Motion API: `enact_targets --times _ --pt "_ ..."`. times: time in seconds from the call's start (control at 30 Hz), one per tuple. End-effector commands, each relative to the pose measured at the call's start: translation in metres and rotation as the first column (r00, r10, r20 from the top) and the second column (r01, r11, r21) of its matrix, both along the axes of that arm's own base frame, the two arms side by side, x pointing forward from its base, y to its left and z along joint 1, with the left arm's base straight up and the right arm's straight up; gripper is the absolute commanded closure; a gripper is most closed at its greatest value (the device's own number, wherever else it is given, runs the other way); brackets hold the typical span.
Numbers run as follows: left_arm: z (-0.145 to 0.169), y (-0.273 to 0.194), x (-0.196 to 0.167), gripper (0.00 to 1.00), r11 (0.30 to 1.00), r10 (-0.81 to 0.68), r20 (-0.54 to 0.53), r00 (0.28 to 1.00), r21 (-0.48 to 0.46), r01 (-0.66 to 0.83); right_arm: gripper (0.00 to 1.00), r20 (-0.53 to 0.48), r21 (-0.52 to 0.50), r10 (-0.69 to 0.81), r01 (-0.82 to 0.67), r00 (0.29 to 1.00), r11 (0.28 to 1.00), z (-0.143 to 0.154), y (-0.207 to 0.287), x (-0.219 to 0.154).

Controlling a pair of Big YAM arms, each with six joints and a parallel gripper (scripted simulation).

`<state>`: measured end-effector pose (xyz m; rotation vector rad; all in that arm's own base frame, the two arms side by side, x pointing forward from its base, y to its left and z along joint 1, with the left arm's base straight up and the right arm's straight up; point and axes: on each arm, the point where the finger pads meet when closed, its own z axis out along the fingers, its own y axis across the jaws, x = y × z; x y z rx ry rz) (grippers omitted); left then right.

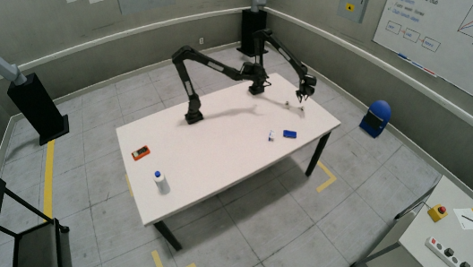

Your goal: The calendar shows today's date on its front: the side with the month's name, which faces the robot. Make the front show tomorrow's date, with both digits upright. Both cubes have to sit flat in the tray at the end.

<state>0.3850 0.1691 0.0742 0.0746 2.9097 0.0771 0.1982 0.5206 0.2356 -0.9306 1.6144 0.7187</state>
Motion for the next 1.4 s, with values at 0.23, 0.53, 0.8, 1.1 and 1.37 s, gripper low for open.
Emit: enact_targets --times 0.23,0.53,0.8,1.1,1.37 --pt "-0.019 0.038 0.021 0.46 0.86 0.502 -0.095 0.86 -0.054 -0.508 0.0 0.019 0.079 -0.029 0.027 0.999 0.997 0.028 0.005 0.009" --pt "-0.042 0.037 0.008 0.46 0.807 0.568 -0.207 0.796 -0.048 -0.588 0.0 0.019 0.079 -0.029 0.027 0.999 0.997 0.028 0.005 0.009" --pt "-0.069 0.035 0.003 0.51 0.811 0.56 -0.223 0.798 -0.046 -0.583 0.0 0.019 0.079 -0.029 0.027 0.999 0.997 0.028 0.005 0.009" --pt "-0.07 0.04 0.024 0.6 0.812 0.562 -0.201 0.802 -0.049 -0.582 0.0 0.019 0.079 -0.029 0.027 0.999 0.997 0.028 0.005 0.009" --pt "-0.066 0.038 0.019 0.6 0.812 0.563 -0.195 0.803 -0.05 -0.581 0.0 0.019 0.079 -0.029 0.027 0.999 0.997 0.028 0.005 0.009"
